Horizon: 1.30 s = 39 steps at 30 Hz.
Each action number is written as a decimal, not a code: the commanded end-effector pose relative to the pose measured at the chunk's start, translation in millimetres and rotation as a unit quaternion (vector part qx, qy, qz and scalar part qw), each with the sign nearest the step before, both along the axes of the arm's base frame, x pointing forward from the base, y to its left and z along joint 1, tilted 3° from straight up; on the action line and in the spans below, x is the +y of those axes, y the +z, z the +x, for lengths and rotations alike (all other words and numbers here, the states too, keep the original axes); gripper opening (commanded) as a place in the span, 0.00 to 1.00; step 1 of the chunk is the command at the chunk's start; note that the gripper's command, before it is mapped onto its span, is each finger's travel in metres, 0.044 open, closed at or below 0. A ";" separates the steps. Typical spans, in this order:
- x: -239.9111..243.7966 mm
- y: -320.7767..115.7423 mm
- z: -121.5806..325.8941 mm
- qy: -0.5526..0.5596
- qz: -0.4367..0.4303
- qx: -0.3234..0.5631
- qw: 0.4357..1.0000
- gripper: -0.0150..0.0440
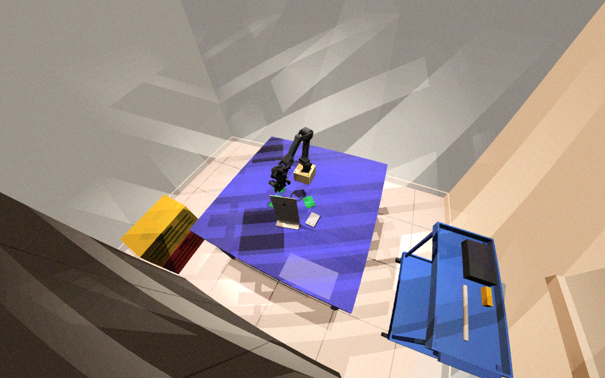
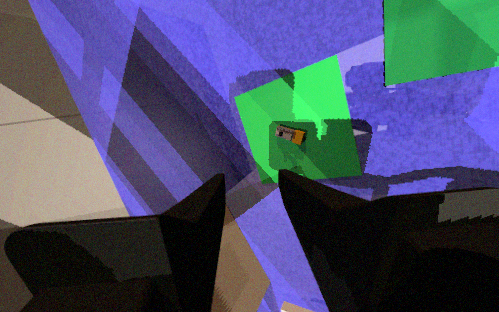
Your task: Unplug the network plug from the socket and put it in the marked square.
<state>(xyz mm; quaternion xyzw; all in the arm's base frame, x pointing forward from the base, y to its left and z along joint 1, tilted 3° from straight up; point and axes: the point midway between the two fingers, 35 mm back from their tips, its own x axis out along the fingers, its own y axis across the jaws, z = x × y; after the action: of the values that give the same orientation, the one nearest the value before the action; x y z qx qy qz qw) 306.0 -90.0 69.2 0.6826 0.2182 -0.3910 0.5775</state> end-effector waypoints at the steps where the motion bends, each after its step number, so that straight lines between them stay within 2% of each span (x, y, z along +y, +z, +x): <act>1: -1.1 14.0 2.5 0.001 -0.001 -0.003 1.000 0.52; 22: -0.3 100.1 -6.4 0.004 -0.002 -0.006 1.000 0.52; 27: 0.1 106.1 -8.3 0.004 -0.002 -0.006 1.000 0.52; 37: 0.1 106.1 -8.3 0.004 -0.002 -0.006 1.000 0.96; 39: 0.1 106.1 -8.3 0.004 -0.002 -0.006 1.000 1.00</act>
<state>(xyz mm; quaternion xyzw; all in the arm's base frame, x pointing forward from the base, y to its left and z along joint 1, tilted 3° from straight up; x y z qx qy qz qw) 298.2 -90.6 174.6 0.6837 0.2140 -0.3873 0.5803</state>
